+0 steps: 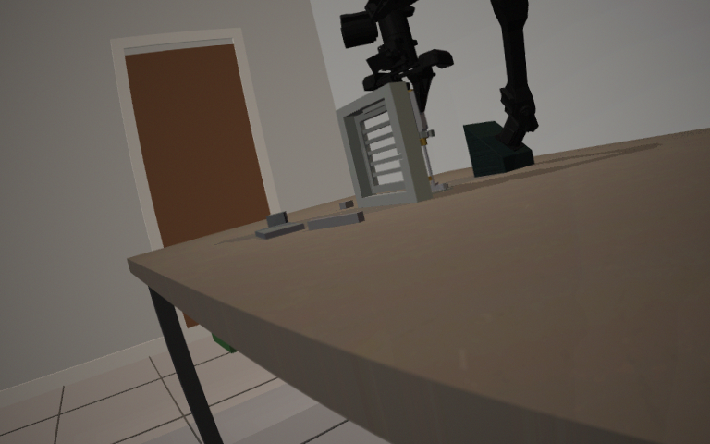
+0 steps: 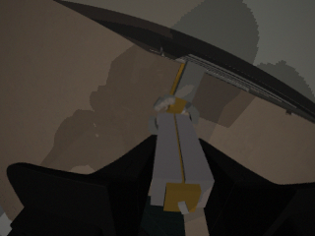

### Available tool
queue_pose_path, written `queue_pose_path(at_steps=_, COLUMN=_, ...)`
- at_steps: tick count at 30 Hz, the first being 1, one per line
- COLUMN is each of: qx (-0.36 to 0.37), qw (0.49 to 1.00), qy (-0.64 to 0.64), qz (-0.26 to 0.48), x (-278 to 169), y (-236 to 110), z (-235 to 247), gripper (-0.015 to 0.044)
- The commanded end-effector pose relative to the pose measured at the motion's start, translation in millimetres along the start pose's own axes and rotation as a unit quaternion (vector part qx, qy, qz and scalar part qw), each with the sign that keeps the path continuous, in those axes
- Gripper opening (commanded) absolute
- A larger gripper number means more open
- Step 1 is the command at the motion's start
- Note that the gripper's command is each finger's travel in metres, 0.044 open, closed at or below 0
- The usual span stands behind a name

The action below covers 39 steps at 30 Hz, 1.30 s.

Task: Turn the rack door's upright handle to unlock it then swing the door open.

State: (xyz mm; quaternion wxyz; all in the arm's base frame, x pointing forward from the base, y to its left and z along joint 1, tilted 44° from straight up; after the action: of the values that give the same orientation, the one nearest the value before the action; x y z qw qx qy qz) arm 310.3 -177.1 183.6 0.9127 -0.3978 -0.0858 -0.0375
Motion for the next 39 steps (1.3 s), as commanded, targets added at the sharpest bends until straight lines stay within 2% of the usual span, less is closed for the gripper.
queue_pose_path(at_steps=1, qx=-0.001, qw=0.995, qy=-0.098, qz=0.003, x=0.5, y=1.4, z=0.1, gripper=0.0026)
queue_pose_path(at_steps=8, qx=0.0, qw=0.964, qy=-0.267, qz=0.003, x=0.5, y=1.4, z=0.2, gripper=0.0026)
queue_pose_path(at_steps=15, qx=0.001, qw=0.903, qy=-0.429, qz=0.003, x=0.5, y=1.4, z=0.2, gripper=0.0026)
queue_pose_path(at_steps=31, qx=0.002, qw=0.682, qy=-0.731, qz=0.002, x=0.6, y=1.4, z=0.2, gripper=0.0026)
queue_pose_path(at_steps=39, qx=0.002, qw=0.679, qy=-0.734, qz=0.002, x=0.6, y=1.4, z=0.2, gripper=0.0026)
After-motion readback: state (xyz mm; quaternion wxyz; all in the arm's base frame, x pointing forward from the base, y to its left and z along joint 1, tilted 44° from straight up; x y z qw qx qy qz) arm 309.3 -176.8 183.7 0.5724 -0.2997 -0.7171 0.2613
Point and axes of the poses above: the point midway between the two fingers, 35 mm back from their tips, its own y axis out along the fingers, its own z axis across the jaws, x = y × z, the point moved 9 cm from there along -y, back along the fingers, and after that the axes turned 4 degrees about -y, right-handed, at the moved point
